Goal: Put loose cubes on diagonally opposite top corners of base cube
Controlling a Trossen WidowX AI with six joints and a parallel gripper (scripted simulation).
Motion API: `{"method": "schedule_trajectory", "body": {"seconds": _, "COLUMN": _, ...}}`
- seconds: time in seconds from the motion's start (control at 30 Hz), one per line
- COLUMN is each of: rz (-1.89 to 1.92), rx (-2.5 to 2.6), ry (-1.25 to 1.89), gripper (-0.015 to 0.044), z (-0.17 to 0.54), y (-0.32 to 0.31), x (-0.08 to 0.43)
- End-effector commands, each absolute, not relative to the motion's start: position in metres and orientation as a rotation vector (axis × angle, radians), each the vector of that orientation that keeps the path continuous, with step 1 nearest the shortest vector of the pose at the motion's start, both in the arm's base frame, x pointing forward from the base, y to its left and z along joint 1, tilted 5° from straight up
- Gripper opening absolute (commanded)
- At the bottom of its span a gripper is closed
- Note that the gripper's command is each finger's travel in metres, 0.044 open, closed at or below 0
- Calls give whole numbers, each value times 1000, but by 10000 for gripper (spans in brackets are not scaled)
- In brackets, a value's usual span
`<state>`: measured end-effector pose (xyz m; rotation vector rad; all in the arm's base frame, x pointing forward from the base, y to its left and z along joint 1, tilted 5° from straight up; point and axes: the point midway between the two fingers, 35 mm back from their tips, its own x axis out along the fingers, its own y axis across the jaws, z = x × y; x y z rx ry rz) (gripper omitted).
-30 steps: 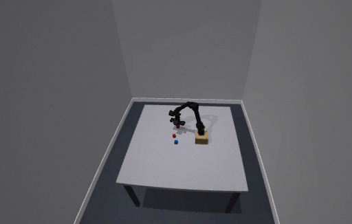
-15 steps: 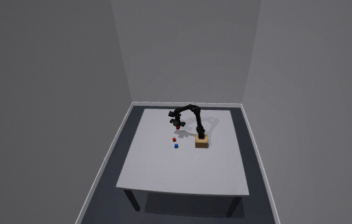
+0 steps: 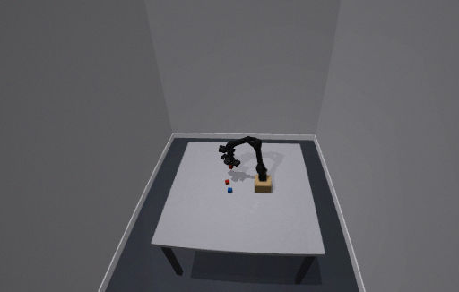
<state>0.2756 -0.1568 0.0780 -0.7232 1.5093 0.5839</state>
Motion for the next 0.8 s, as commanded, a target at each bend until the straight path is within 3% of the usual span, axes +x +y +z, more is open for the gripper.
{"method": "schedule_trajectory", "body": {"seconds": 0.0, "rz": 508, "rx": -636, "ry": 1527, "gripper": 105, "z": 73, "y": -146, "x": 281}}
{"method": "schedule_trajectory", "body": {"seconds": 0.77, "rz": 34, "rx": -158, "ry": 1572, "gripper": 105, "z": 56, "y": -90, "x": 304}}
